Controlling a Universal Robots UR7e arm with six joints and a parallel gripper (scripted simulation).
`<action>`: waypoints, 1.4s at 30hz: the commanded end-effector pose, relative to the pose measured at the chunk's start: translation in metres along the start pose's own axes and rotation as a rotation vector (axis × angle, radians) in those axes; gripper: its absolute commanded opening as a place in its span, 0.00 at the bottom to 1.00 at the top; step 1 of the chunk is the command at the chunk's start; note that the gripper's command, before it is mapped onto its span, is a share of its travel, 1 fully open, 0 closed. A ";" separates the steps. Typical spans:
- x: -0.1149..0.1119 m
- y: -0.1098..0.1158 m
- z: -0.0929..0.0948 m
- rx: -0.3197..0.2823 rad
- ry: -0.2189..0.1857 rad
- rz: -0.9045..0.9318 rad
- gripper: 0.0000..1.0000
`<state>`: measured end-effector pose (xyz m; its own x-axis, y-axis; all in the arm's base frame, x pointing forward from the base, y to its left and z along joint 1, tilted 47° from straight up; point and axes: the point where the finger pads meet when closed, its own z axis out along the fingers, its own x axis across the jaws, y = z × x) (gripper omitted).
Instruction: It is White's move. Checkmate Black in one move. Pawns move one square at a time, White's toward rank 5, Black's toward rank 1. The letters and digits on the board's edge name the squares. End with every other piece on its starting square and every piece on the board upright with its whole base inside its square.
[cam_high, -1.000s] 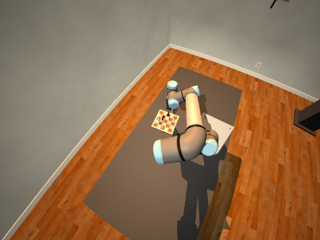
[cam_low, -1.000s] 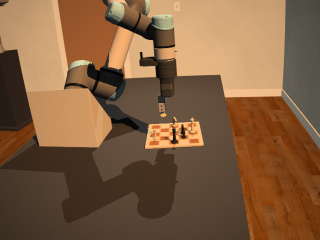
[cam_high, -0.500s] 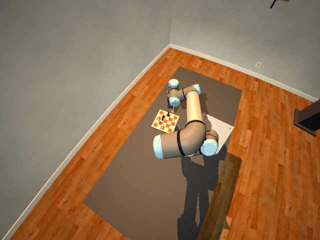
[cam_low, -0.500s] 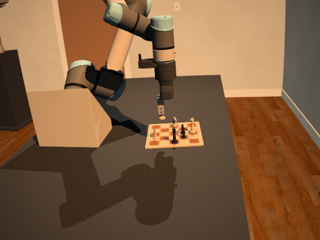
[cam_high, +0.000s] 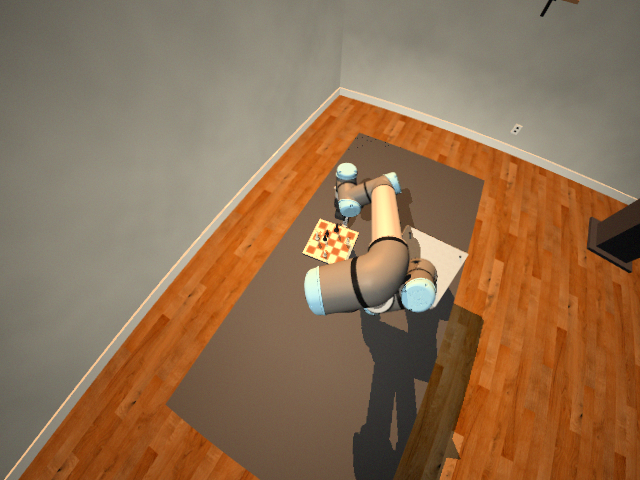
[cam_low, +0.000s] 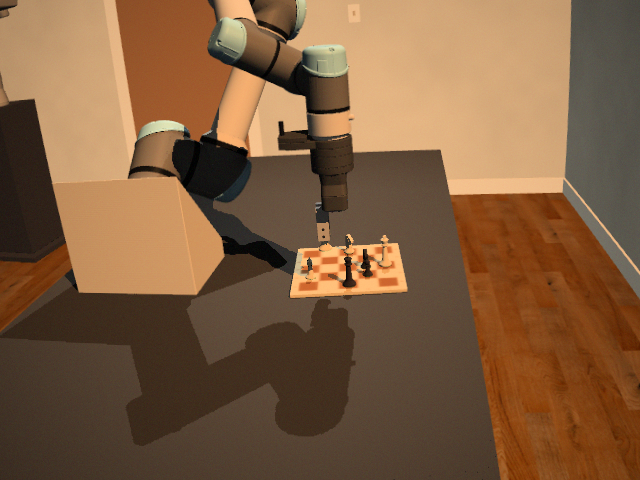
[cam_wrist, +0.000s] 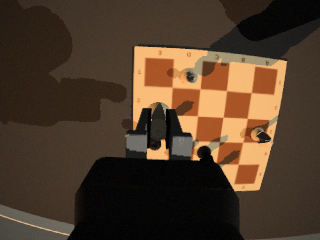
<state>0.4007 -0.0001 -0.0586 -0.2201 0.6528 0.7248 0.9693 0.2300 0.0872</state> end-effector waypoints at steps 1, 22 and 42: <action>0.000 0.000 0.014 -0.001 -0.001 0.000 0.00; -0.001 0.001 0.070 -0.001 -0.001 0.000 0.00; -0.001 0.001 0.070 -0.001 -0.001 0.000 0.00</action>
